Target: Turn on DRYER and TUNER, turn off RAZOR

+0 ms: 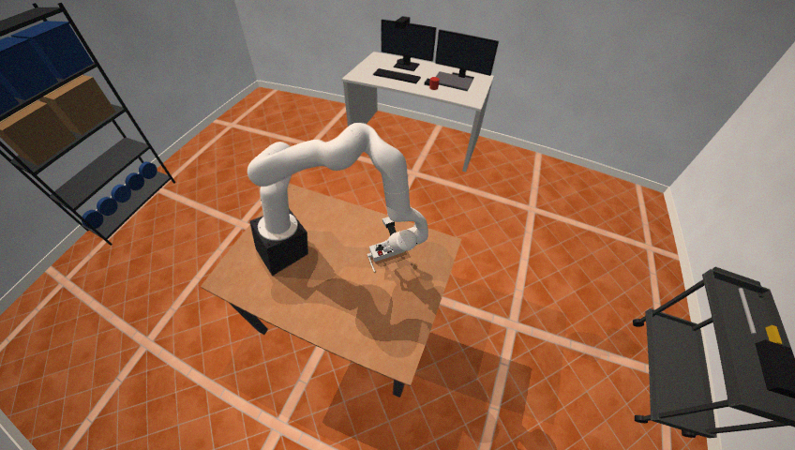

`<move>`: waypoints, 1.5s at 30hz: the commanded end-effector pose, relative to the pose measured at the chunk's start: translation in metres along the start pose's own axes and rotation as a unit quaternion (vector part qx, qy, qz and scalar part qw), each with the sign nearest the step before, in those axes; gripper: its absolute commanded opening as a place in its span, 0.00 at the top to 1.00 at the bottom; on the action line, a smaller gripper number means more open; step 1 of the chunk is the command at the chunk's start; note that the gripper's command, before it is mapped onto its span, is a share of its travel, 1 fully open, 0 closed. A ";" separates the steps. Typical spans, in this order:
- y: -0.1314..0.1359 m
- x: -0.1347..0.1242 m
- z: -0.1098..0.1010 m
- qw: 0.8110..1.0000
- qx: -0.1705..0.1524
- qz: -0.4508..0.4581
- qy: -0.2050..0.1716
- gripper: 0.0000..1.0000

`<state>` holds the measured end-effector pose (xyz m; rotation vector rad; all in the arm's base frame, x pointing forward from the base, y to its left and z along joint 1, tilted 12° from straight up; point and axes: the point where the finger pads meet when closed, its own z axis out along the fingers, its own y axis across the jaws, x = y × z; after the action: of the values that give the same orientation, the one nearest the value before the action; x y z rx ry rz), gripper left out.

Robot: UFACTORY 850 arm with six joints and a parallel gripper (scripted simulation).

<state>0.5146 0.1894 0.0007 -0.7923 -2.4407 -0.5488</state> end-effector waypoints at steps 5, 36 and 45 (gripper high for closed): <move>0.001 0.000 -0.001 1.000 -0.001 0.000 -0.001 0.00; -0.005 0.033 -0.053 0.923 0.093 -0.291 -0.233 0.00; -0.007 0.041 -0.065 0.896 0.113 -0.337 -0.268 0.00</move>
<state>0.5046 0.1696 0.0683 -0.0089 -3.1652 -0.2923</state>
